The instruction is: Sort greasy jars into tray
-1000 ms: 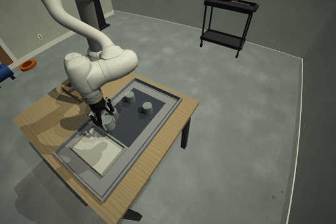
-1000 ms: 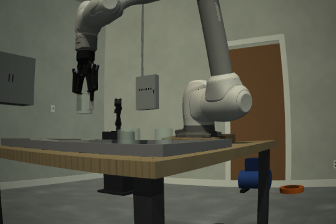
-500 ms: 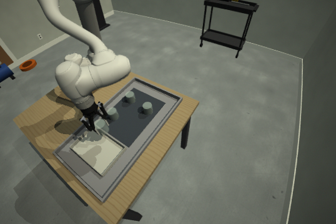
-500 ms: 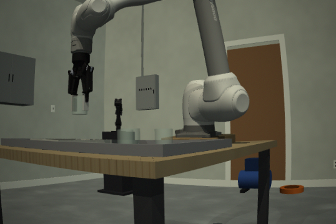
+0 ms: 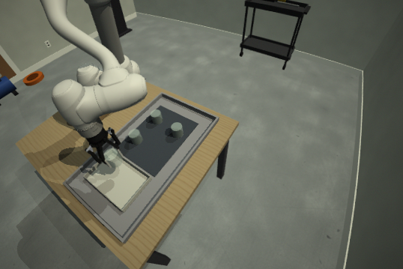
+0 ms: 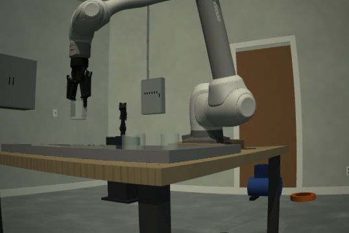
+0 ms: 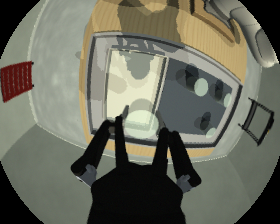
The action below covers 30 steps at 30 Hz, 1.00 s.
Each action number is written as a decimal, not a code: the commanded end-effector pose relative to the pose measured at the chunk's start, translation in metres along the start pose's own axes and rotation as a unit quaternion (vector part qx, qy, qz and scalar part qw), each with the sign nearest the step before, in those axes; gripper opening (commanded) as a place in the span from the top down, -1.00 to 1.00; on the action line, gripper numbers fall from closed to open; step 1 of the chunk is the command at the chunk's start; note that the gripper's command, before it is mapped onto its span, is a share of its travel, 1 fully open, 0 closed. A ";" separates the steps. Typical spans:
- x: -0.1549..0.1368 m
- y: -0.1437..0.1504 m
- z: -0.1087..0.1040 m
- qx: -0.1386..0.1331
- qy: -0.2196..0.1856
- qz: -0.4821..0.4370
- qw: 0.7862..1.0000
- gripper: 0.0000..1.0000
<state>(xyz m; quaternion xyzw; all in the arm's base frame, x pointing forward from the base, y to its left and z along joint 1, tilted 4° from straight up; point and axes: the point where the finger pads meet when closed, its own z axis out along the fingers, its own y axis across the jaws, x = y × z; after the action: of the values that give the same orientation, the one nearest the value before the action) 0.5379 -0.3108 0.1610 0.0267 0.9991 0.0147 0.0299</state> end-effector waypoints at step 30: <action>0.012 -0.043 0.036 0.000 0.000 0.000 1.000 1.00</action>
<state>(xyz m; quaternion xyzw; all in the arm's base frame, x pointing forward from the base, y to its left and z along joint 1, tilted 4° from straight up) 0.5252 -0.3519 0.1267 0.0265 0.9991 0.0148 0.0299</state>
